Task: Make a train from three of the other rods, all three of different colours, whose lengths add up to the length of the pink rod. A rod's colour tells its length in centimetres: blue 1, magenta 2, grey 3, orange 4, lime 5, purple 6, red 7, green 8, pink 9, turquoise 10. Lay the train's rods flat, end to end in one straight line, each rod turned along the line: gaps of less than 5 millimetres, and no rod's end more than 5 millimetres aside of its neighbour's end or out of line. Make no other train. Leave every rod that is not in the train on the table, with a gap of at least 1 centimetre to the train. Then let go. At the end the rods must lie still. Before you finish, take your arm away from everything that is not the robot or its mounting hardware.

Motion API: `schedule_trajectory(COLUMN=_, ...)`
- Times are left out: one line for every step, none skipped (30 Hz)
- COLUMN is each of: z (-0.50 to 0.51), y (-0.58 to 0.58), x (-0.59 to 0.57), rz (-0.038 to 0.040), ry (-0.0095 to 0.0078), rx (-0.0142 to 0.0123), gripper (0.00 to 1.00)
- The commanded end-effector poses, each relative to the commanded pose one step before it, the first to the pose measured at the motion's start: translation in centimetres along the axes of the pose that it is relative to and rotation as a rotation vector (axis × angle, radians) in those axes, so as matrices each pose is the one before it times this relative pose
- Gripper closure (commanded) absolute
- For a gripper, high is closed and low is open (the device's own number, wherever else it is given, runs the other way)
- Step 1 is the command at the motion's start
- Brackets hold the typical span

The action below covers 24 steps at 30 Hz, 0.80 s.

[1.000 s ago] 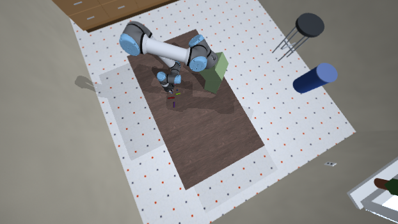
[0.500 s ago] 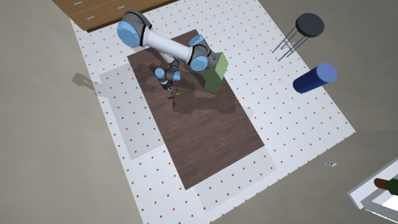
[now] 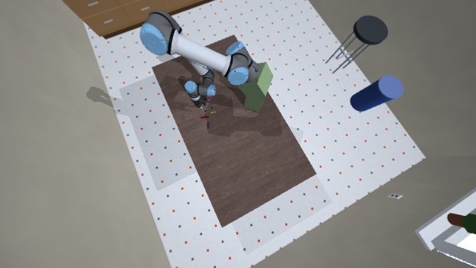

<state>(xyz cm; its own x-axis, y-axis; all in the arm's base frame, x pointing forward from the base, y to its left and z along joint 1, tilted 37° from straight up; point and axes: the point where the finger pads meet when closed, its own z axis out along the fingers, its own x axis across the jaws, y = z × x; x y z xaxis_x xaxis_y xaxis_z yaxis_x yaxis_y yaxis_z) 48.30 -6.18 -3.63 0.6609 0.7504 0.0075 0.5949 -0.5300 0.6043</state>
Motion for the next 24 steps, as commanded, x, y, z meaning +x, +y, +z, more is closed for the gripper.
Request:
schedule_trajectory(z=-0.032, y=0.025, x=0.022, rz=0.00001, ry=0.00060, rx=-0.00087, gripper=0.00)
schedule_trajectory(z=0.000, y=0.000, x=0.000, rz=0.00000, ry=0.00000, rx=0.00000, gripper=0.00)
schedule_trajectory(z=0.000, y=0.000, x=0.000, rz=0.00000, ry=0.00000, rx=0.00000, gripper=0.00)
schedule_trajectory(z=0.000, y=0.000, x=0.000, rz=0.00000, ry=0.00000, rx=0.00000, gripper=0.00)
schedule_trajectory(z=0.000, y=0.000, x=0.000, rz=0.00000, ry=0.00000, rx=0.00000, gripper=0.00)
schedule_trajectory(z=0.000, y=0.000, x=0.000, rz=0.00000, ry=0.00000, rx=0.00000, gripper=0.00)
schedule_trajectory(z=0.000, y=0.000, x=0.000, rz=0.00000, ry=0.00000, rx=0.00000, gripper=0.00)
schedule_trajectory(z=0.000, y=0.000, x=0.000, rz=0.00000, ry=0.00000, rx=0.00000, gripper=0.00)
schedule_trajectory(z=0.000, y=0.000, x=0.000, rz=0.00000, ry=0.00000, rx=0.00000, gripper=0.00)
schedule_trajectory(z=0.000, y=0.000, x=0.000, rz=-0.00001, ry=0.00000, rx=0.00000, gripper=0.00)
schedule_trajectory(z=0.000, y=0.000, x=-0.001, rz=-0.00009, ry=0.00000, rx=0.00000, gripper=0.00)
schedule_trajectory(z=0.001, y=0.000, x=-0.002, rz=-0.00025, ry=0.00000, rx=0.00000, gripper=0.00)
schedule_trajectory(z=0.000, y=0.000, x=0.000, rz=0.00000, ry=0.00000, rx=0.00000, gripper=0.00)
schedule_trajectory(z=0.000, y=0.000, x=0.000, rz=0.00000, ry=0.00000, rx=0.00000, gripper=0.00)
schedule_trajectory(z=0.001, y=0.000, x=-0.004, rz=-0.00048, ry=0.00000, rx=0.00001, gripper=0.00)
schedule_trajectory(z=0.002, y=0.000, x=-0.006, rz=-0.00078, ry=0.00000, rx=0.00001, gripper=0.00)
schedule_trajectory(z=0.002, y=0.000, x=-0.009, rz=-0.00115, ry=0.00000, rx=0.00002, gripper=0.00)
schedule_trajectory(z=0.003, y=0.000, x=-0.012, rz=-0.00158, ry=0.00000, rx=0.00002, gripper=0.00)
schedule_trajectory(z=0.004, y=-0.001, x=-0.016, rz=-0.00206, ry=0.00000, rx=0.00003, gripper=0.00)
schedule_trajectory(z=0.005, y=-0.001, x=-0.020, rz=-0.00260, ry=-0.00001, rx=0.00004, gripper=0.00)
schedule_trajectory(z=0.007, y=-0.001, x=-0.025, rz=-0.00320, ry=-0.00001, rx=0.00005, gripper=0.00)
schedule_trajectory(z=0.008, y=-0.001, x=-0.030, rz=-0.00384, ry=-0.00001, rx=0.00006, gripper=0.00)
schedule_trajectory(z=0.009, y=-0.002, x=-0.036, rz=-0.00452, ry=-0.00001, rx=0.00007, gripper=0.00)
schedule_trajectory(z=0.011, y=-0.002, x=-0.041, rz=-0.00524, ry=-0.00001, rx=0.00008, gripper=0.00)
